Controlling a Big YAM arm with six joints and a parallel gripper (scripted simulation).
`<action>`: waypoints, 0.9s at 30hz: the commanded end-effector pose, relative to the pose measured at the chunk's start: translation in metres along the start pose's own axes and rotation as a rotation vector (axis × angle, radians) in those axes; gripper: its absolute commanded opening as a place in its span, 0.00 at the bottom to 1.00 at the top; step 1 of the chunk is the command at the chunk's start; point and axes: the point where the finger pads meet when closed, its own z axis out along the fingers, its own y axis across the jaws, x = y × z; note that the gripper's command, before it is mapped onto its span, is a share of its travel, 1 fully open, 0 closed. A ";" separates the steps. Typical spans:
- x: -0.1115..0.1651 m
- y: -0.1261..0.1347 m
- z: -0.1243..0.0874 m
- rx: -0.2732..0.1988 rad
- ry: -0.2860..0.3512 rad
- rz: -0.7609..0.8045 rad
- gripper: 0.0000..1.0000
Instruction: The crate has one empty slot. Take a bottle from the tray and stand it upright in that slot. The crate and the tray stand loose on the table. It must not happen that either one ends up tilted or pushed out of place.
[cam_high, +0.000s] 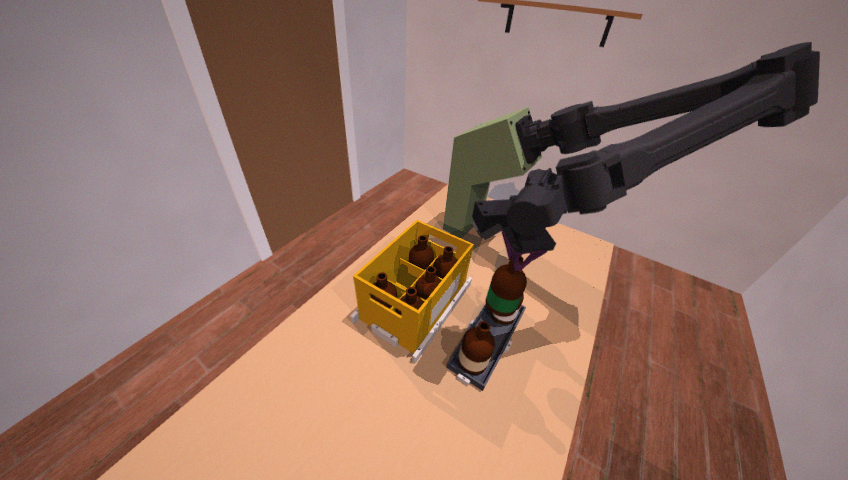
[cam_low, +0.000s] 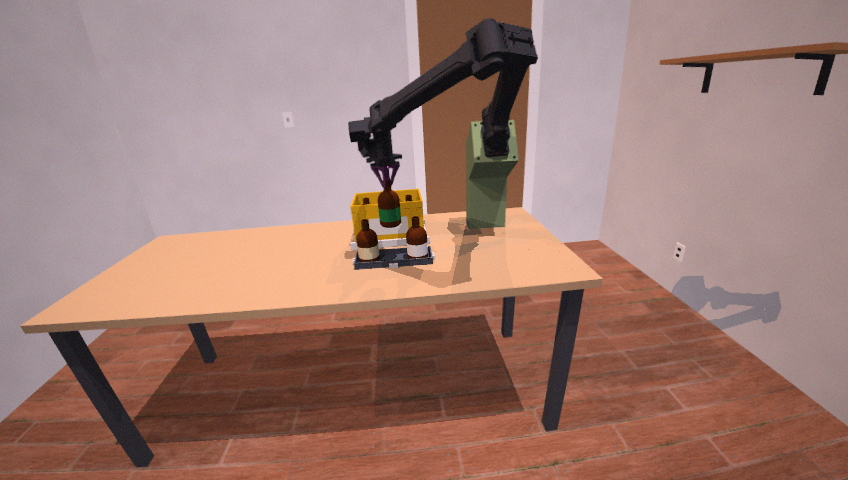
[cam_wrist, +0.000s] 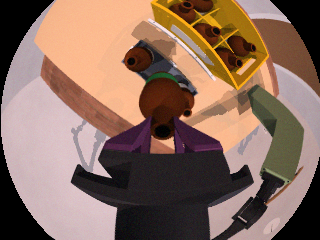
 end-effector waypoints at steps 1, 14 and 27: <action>-0.004 0.023 -0.023 -0.037 -0.029 -0.053 0.00; -0.004 0.023 -0.036 -0.037 -0.030 -0.054 0.00; -0.001 0.024 -0.039 -0.029 -0.022 -0.062 0.00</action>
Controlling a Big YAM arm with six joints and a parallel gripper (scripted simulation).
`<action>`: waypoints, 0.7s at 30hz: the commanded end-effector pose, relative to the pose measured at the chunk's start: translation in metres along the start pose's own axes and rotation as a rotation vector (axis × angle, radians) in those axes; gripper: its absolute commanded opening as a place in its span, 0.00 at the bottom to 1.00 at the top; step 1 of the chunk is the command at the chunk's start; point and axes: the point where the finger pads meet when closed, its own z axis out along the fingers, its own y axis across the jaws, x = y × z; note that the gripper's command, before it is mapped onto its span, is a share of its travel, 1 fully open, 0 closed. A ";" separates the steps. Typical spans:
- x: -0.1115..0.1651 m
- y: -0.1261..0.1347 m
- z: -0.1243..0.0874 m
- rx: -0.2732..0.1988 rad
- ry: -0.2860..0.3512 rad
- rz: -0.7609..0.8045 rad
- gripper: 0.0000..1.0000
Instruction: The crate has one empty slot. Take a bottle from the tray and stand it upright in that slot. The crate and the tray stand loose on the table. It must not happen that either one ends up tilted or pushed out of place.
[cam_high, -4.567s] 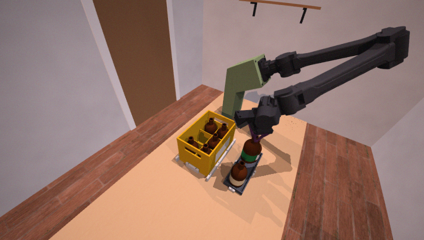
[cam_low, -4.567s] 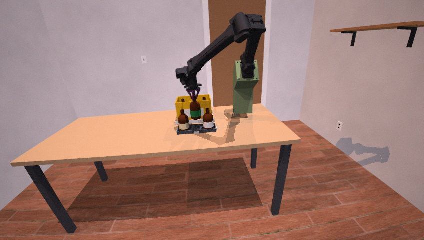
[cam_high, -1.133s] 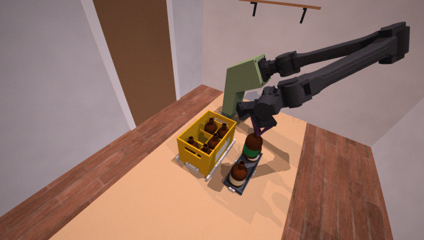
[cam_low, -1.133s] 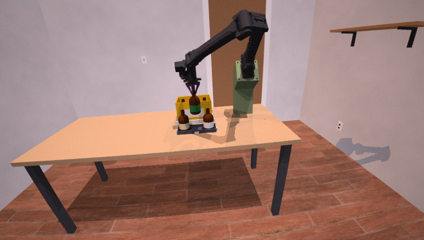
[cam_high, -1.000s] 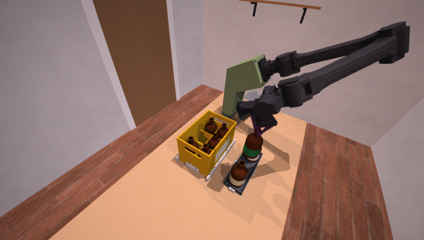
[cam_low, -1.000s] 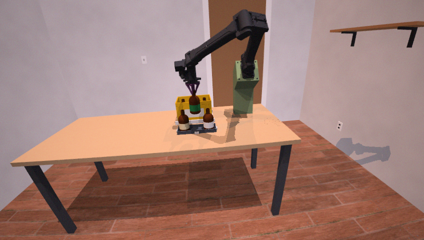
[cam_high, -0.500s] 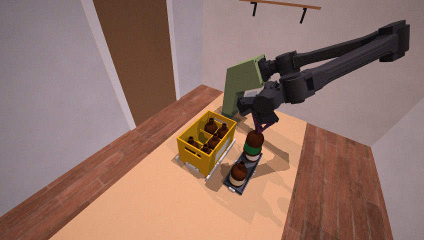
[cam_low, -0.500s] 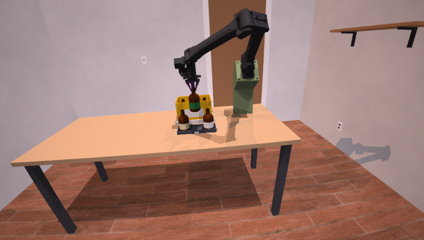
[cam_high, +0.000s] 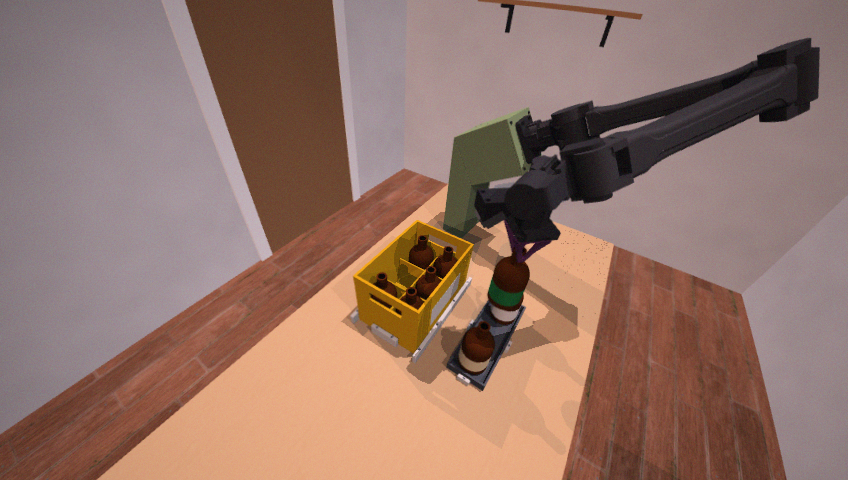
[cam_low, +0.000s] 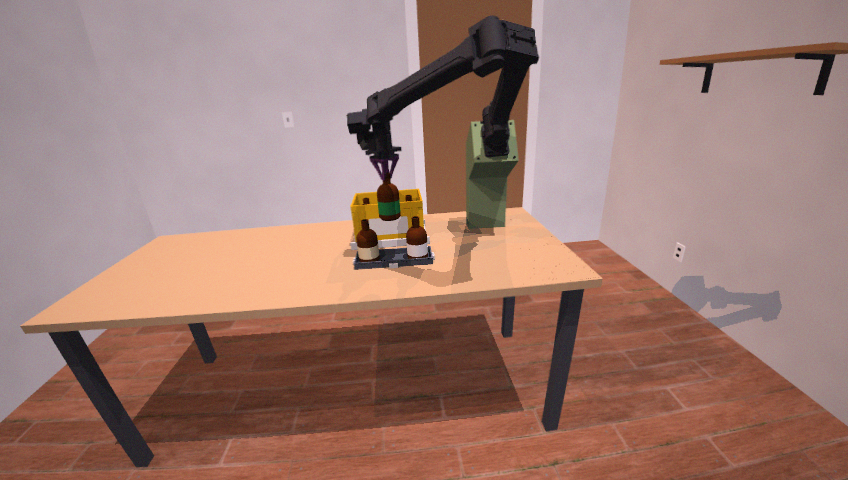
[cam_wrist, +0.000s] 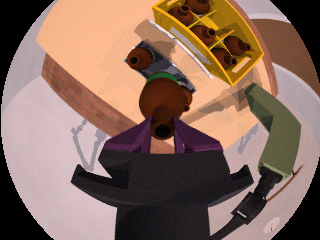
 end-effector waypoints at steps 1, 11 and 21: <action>-0.002 0.024 -0.017 -0.031 -0.025 -0.059 0.00; -0.003 0.024 -0.019 -0.033 -0.029 -0.060 0.00; -0.003 0.024 -0.019 -0.033 -0.029 -0.060 0.00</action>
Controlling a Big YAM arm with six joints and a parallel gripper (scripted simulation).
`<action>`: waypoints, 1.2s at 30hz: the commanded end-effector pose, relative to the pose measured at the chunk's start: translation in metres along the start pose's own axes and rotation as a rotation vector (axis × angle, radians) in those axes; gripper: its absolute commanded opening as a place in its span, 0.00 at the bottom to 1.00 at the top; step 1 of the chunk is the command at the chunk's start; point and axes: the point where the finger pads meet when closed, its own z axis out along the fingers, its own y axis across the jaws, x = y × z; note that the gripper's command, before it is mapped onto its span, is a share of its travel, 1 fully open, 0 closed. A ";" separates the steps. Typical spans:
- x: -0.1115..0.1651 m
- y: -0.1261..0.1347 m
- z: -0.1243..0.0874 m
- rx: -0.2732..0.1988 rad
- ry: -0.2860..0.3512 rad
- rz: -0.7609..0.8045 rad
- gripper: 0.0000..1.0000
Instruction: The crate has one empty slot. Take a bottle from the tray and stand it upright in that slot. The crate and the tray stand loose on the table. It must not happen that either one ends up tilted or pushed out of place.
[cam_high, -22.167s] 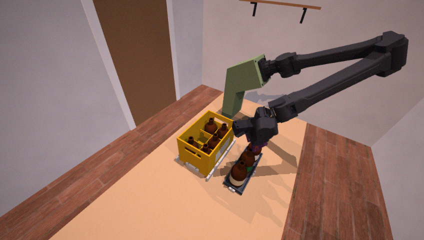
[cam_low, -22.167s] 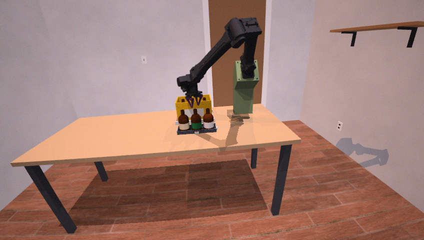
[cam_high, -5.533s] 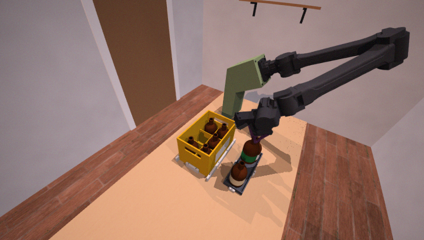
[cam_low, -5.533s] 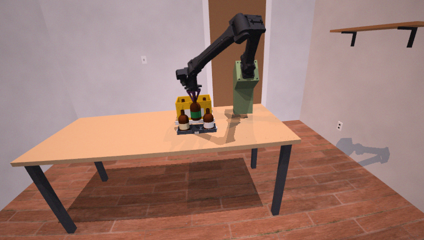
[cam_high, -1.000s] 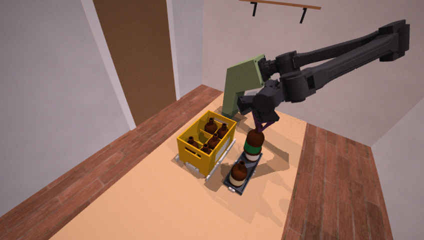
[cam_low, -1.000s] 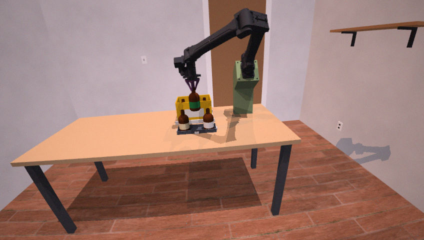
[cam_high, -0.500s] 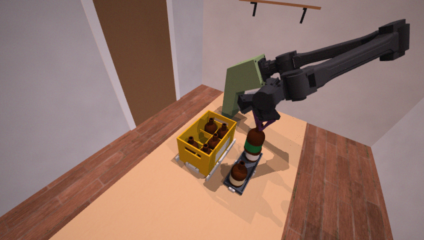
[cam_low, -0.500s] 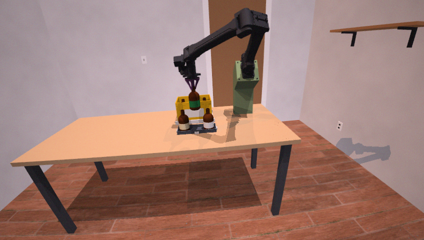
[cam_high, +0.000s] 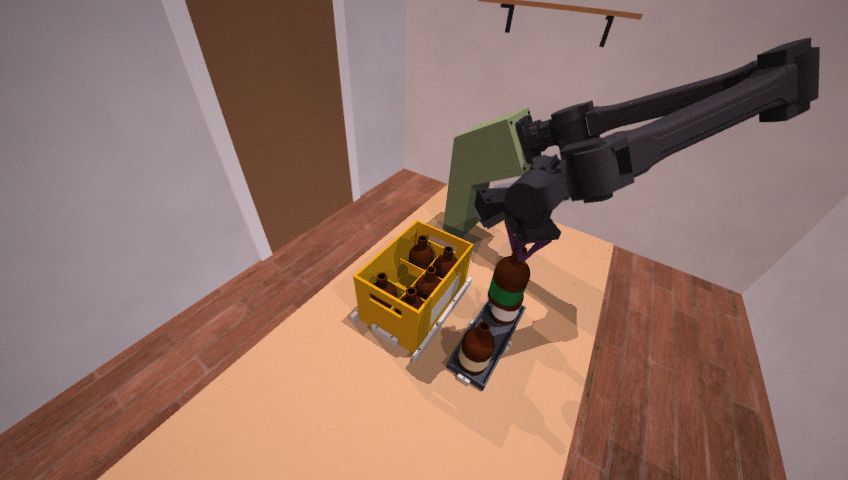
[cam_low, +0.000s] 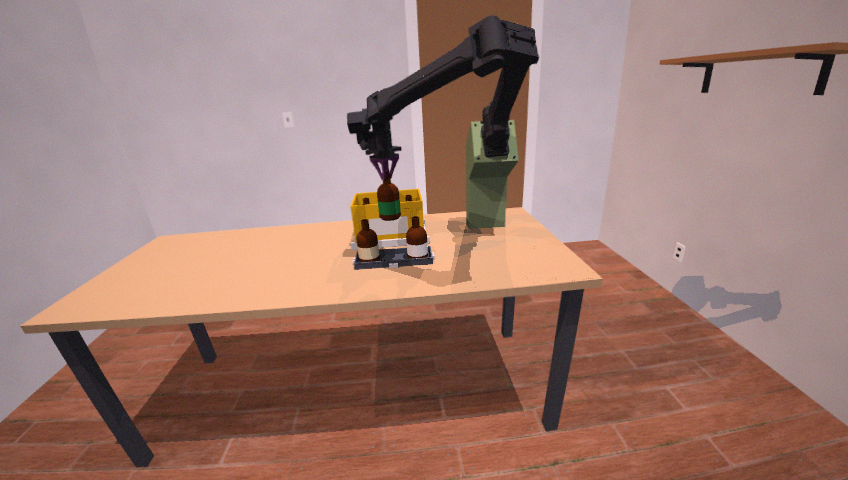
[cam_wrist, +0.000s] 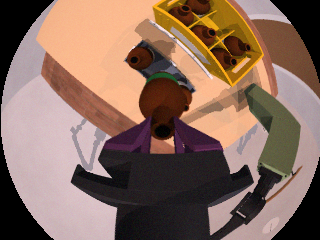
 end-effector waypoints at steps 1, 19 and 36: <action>-0.004 0.024 -0.018 -0.035 -0.031 -0.052 0.00; -0.004 0.024 -0.018 -0.035 -0.031 -0.052 0.00; -0.005 0.023 -0.025 -0.037 -0.034 -0.046 0.00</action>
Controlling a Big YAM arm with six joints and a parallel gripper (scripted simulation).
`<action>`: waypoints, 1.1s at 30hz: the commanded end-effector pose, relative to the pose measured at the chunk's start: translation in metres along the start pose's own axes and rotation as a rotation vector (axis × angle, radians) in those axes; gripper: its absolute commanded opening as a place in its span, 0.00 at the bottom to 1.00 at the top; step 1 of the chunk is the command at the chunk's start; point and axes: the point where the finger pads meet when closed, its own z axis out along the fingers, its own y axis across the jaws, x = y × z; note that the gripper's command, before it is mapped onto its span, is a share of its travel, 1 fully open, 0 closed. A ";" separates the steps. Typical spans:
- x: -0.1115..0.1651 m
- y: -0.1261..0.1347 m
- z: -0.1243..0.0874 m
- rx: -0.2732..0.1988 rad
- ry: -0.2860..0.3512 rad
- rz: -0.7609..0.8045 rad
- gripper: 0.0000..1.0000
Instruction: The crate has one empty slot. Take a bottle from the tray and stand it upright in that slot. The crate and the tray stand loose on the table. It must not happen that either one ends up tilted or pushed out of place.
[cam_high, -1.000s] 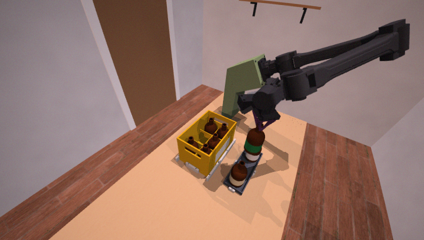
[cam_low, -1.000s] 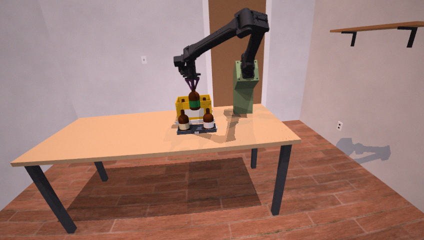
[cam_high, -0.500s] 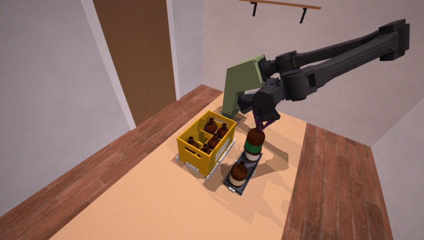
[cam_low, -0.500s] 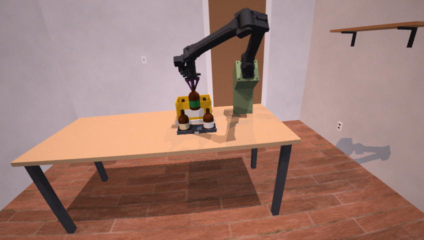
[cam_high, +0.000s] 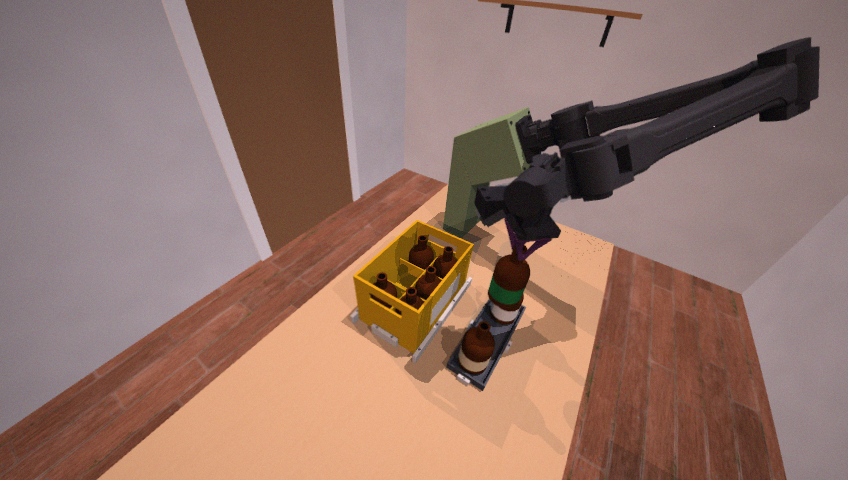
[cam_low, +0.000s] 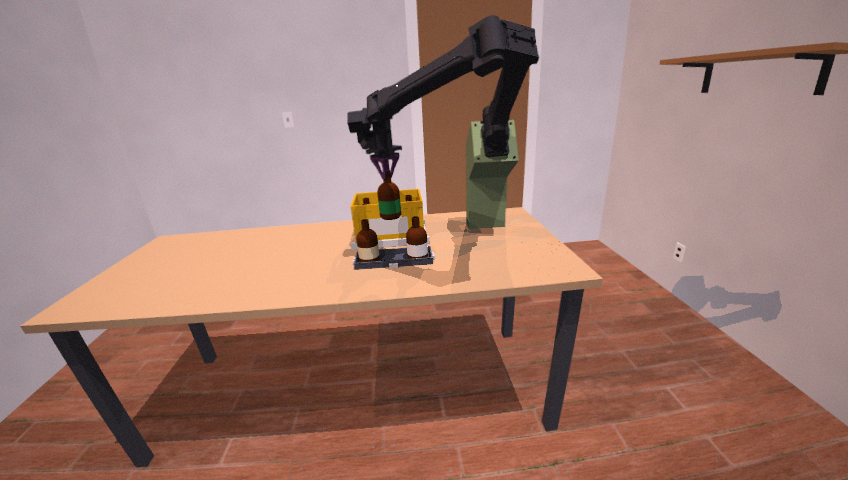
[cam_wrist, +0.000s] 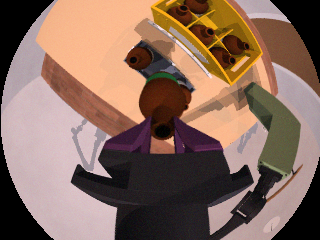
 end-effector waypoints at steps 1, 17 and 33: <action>-0.005 0.025 -0.023 -0.038 -0.036 -0.055 0.00; -0.005 0.025 -0.039 -0.037 -0.038 -0.056 0.00; -0.004 0.027 -0.038 -0.034 -0.036 -0.068 0.00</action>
